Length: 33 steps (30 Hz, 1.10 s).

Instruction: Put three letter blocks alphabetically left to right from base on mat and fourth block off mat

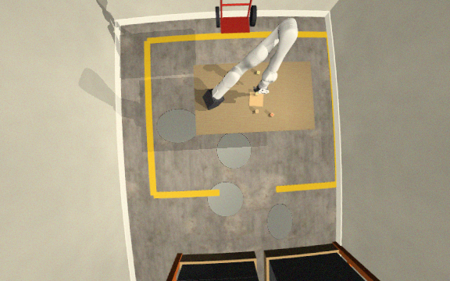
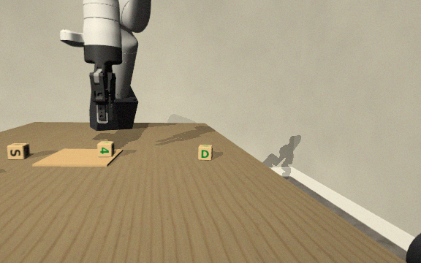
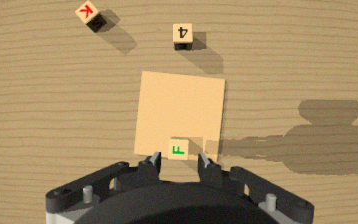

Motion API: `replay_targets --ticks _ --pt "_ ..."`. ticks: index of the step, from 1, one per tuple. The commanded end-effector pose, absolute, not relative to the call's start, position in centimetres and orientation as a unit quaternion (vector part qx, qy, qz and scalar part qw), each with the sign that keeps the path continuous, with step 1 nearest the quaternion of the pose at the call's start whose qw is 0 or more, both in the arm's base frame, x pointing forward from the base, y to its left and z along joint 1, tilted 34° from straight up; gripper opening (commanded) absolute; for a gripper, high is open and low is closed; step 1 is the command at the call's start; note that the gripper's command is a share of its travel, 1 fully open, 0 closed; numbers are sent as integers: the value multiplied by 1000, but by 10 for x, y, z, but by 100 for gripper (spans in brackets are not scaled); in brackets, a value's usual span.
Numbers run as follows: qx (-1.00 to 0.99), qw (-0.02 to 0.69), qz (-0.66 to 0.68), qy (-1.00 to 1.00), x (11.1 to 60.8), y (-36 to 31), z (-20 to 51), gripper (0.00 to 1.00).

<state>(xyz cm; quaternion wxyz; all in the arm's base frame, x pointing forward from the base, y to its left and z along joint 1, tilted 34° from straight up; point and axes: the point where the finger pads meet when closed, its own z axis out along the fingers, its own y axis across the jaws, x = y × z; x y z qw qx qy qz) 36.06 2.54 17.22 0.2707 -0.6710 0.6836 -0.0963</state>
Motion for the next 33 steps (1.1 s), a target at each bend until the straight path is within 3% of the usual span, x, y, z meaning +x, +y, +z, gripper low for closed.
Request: replay_targets --ticks 1,33 --pt "-671 271 -100 683 361 24 174 46" --pt "-671 271 -100 683 354 21 186 46"
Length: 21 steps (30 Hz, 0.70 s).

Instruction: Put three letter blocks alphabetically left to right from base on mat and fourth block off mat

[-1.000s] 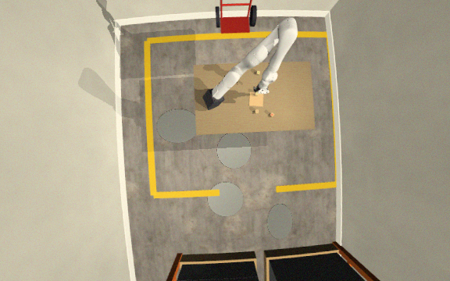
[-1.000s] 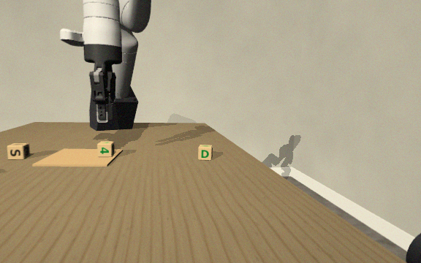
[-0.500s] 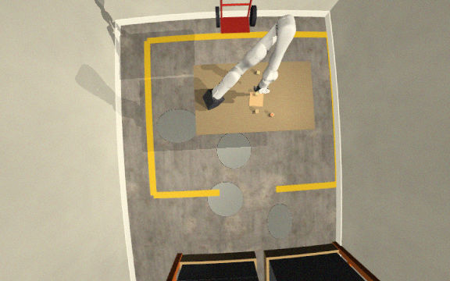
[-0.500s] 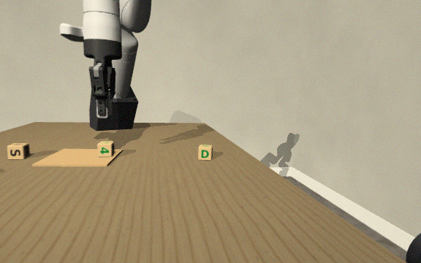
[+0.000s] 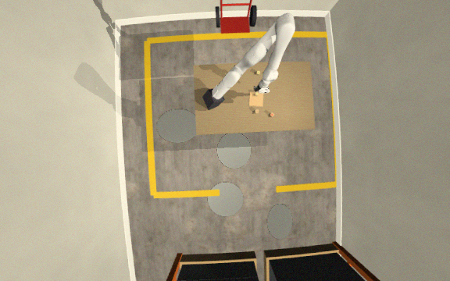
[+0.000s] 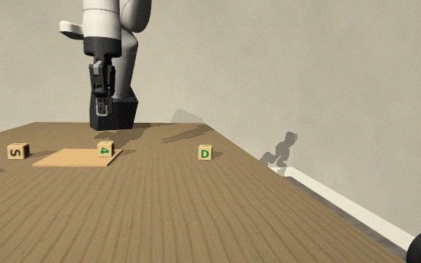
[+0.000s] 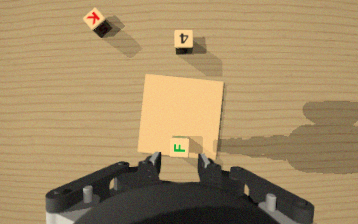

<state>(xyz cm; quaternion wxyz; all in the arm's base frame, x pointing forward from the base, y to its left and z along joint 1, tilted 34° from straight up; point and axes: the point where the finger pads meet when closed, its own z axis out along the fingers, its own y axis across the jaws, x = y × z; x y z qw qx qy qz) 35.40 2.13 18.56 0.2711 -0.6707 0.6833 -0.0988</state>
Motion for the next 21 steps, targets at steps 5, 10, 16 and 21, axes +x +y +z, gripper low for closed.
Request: replay_targets --ticks 5,10,16,21 --pt "-671 271 -100 683 354 21 186 46" --pt "-671 271 -100 683 354 21 186 100" --pt "-671 271 -100 683 354 21 186 100" --pt "-671 271 -100 683 354 21 186 100"
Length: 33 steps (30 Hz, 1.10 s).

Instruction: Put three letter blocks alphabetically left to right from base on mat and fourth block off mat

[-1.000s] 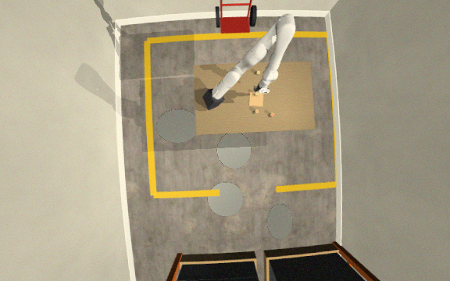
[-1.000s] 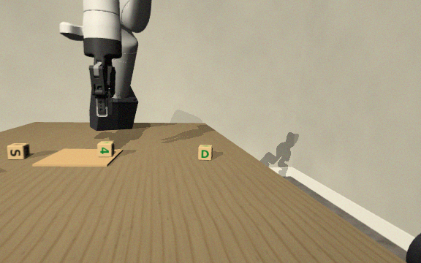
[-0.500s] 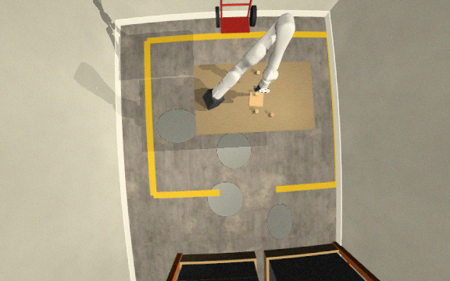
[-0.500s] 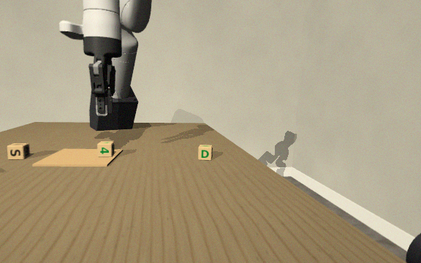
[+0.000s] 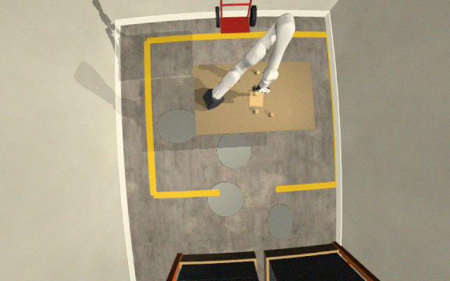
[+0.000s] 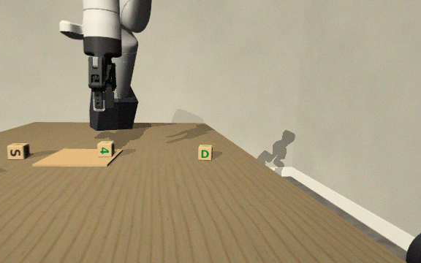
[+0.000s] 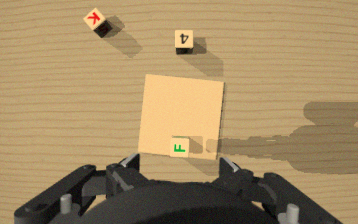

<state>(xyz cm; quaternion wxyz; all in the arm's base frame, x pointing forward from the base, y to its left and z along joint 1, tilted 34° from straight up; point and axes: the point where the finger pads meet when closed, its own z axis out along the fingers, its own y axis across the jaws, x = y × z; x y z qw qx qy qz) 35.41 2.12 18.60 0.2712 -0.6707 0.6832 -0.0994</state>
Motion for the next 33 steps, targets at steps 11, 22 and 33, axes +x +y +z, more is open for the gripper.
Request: replay_targets --ticks 11,22,33 --pt "-665 275 -98 687 359 20 188 100" --pt "-623 304 -80 716 392 6 205 100" --pt "-540 334 -44 771 445 -39 225 100"
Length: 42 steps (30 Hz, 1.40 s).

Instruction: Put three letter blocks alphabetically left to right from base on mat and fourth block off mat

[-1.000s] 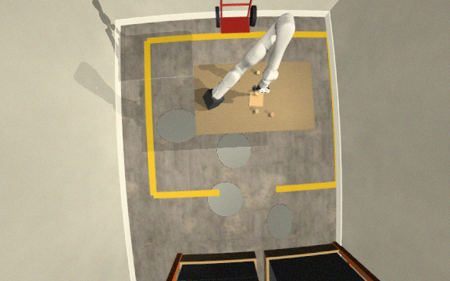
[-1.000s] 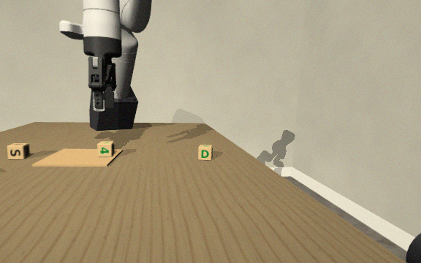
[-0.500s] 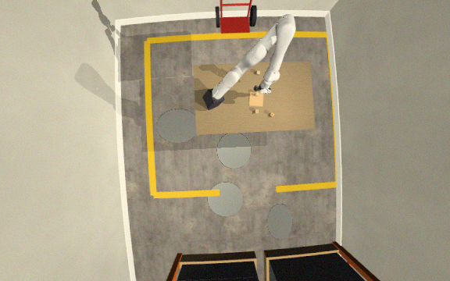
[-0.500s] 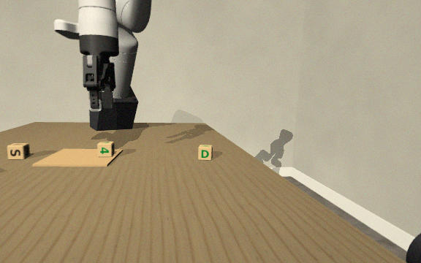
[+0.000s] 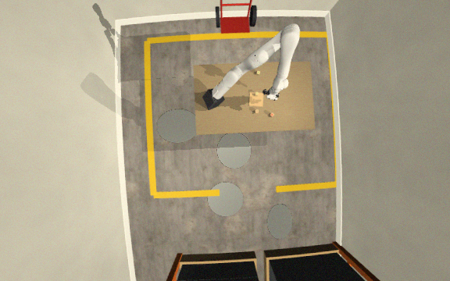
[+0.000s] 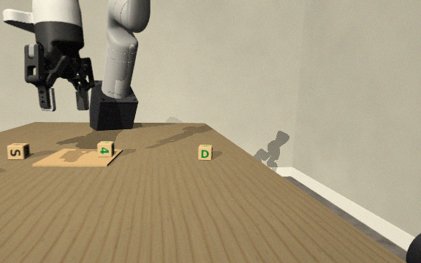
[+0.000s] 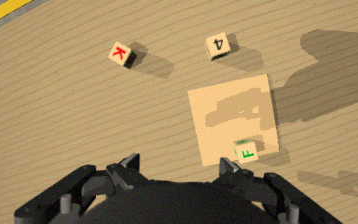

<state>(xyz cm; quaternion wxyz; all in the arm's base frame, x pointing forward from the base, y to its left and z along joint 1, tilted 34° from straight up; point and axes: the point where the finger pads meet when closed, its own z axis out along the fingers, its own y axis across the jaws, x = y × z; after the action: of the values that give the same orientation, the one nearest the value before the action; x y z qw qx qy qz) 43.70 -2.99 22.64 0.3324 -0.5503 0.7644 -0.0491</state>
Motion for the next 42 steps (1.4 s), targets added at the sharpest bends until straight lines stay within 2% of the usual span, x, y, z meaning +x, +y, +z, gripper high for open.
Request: replay_targets --ticks 1,14,25,34,35,42 --pt "-529 336 -39 778 450 -46 226 100" --pt "-399 314 5 861 493 -148 220 100" --pt "-353 292 14 889 498 -188 210 100" --pt "-348 288 15 892 498 -194 208 100" --pt "-348 288 15 892 498 -194 208 67" --pt "-348 288 15 892 498 -194 208 67"
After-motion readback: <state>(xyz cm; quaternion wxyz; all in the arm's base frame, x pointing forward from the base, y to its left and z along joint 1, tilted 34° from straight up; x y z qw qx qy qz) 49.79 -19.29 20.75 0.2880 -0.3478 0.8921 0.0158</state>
